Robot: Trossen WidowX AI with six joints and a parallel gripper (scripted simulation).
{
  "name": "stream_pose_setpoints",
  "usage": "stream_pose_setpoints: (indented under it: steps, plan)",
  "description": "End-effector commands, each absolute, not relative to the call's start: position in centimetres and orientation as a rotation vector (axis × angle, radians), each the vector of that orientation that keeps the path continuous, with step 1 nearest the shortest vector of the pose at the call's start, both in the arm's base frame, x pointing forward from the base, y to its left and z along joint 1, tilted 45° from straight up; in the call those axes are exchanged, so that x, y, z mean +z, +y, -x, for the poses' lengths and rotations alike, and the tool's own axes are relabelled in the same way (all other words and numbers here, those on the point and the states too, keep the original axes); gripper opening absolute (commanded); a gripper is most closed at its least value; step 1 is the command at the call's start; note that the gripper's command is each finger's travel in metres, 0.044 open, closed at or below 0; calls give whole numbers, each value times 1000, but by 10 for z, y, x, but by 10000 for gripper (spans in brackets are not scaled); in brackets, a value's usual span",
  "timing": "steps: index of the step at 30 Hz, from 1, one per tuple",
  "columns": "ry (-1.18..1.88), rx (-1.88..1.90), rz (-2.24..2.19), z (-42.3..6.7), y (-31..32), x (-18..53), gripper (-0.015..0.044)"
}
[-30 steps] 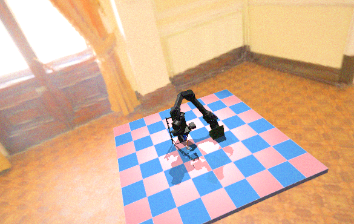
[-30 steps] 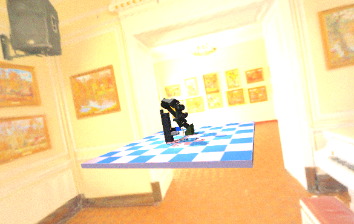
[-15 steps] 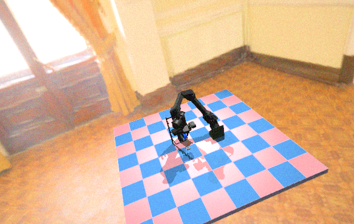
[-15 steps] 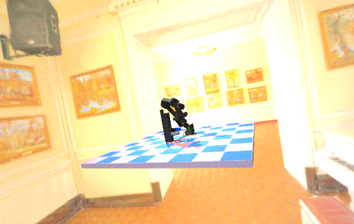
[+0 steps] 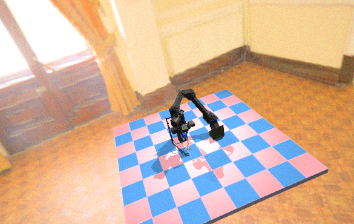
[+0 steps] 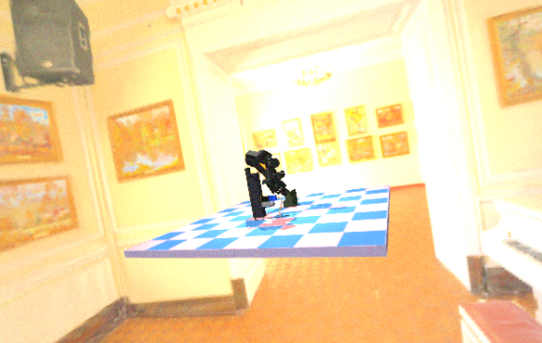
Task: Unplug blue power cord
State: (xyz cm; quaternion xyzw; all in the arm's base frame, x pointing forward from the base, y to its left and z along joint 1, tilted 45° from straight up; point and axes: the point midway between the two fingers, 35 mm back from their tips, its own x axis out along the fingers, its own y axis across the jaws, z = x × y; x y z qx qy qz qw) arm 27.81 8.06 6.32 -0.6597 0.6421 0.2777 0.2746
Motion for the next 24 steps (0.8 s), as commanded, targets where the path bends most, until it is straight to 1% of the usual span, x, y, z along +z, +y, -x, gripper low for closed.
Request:
stream_pose_setpoints:
  steps: [1,19,21,24]
  plan:
    - [1731,751,1782,-276,74,68,160]
    - [1731,750,1782,-276,65,60,160]
    - [1729,746,1773,-277,67,62,107]
    - [1729,746,1773,-277,67,62,87]
